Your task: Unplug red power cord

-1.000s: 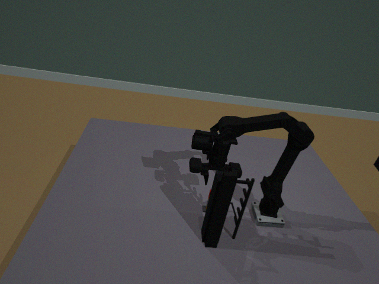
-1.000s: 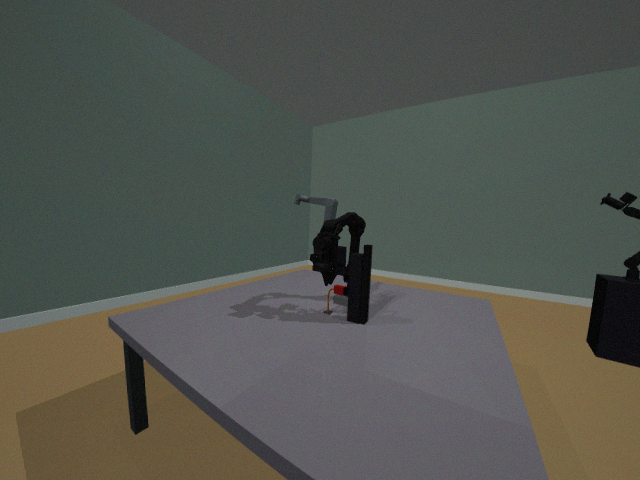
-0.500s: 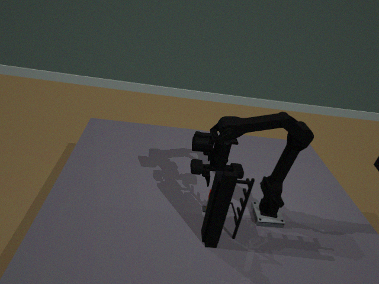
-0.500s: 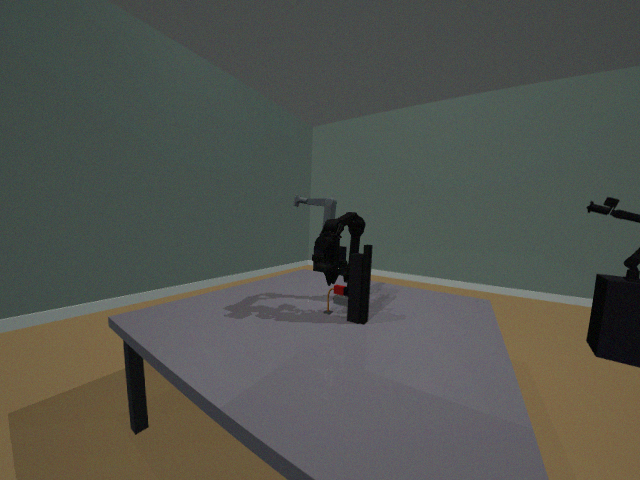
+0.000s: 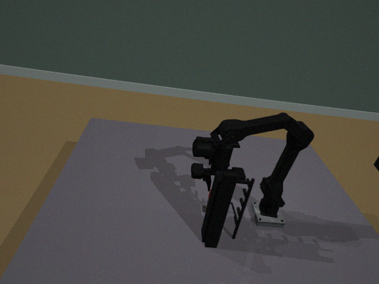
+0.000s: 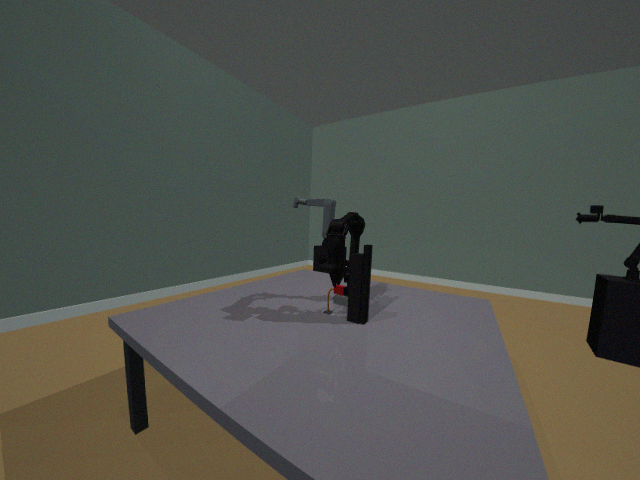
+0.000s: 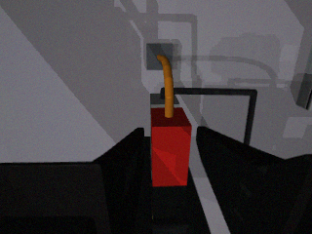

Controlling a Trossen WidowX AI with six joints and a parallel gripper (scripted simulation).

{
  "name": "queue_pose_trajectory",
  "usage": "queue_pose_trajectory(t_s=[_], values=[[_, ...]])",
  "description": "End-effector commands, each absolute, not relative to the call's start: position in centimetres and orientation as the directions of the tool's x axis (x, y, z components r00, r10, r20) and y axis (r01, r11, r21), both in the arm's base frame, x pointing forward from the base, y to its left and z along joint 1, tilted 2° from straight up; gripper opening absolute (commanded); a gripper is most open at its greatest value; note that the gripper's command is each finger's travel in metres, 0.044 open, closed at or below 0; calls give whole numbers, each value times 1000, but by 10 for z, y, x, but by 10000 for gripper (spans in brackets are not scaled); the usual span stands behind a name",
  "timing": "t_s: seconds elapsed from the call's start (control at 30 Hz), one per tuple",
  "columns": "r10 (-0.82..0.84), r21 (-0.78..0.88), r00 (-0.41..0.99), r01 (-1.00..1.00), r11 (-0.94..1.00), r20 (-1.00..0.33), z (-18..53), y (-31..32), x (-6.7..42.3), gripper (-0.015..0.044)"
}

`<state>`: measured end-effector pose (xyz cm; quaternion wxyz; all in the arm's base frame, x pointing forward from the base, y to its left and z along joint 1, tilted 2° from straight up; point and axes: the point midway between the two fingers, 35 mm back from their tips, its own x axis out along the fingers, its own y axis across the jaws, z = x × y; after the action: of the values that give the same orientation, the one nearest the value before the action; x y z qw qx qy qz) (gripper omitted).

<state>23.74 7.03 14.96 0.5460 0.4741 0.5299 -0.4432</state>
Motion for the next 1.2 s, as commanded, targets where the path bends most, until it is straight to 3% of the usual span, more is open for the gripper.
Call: queue_pose_trajectory(t_s=[0.0,0.57,0.7,0.97,1.17], values=[[21,48,45,987,155,-999,150,77,236,160],[21,48,45,987,155,-999,138,78,236,160],[20,50,48,986,160,-999,141,77,237,55],[20,50,48,986,160,-999,141,77,237,2],[20,50,47,986,159,-999,141,72,238,0]])
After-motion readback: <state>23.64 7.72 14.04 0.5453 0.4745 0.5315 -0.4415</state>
